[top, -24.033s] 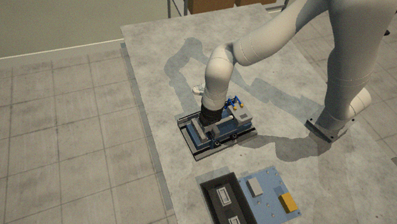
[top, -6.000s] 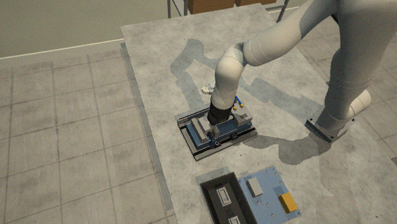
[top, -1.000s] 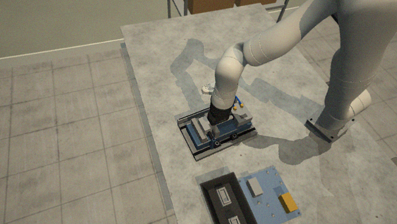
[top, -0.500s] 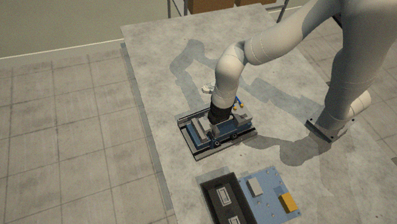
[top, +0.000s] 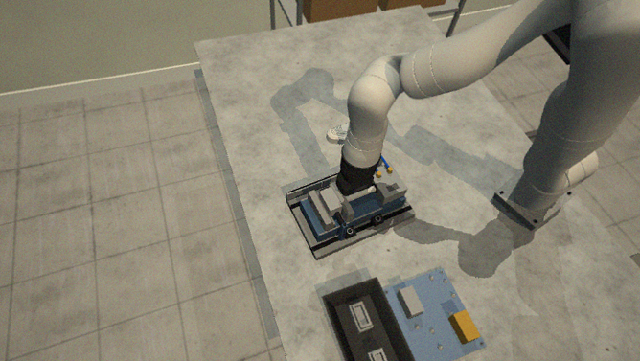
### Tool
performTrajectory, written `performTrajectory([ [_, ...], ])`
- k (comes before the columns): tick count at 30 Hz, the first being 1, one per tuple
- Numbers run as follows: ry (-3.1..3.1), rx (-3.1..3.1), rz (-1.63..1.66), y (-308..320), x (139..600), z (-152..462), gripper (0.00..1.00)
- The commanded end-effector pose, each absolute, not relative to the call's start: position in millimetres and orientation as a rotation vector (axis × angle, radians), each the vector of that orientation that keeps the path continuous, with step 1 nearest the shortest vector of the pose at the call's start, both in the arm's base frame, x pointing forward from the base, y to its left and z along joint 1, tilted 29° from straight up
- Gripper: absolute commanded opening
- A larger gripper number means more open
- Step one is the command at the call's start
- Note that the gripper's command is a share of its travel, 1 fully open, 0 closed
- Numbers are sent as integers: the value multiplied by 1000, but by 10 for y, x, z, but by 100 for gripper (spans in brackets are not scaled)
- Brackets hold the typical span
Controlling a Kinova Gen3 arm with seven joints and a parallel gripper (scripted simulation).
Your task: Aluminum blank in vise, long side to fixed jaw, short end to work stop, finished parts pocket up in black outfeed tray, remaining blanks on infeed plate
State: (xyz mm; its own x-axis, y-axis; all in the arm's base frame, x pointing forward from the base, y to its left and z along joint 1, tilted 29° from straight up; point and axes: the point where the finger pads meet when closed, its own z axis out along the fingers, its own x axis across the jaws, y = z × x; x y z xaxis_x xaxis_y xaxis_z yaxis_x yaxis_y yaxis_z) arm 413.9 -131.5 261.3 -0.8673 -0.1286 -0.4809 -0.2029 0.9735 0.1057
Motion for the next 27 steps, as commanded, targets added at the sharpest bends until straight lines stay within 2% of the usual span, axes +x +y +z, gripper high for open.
performTrajectory([
  [1,2631,-228,192,-1360,4121,2668,0],
  [27,2632,-228,193,-1410,3988,2916,0],
])
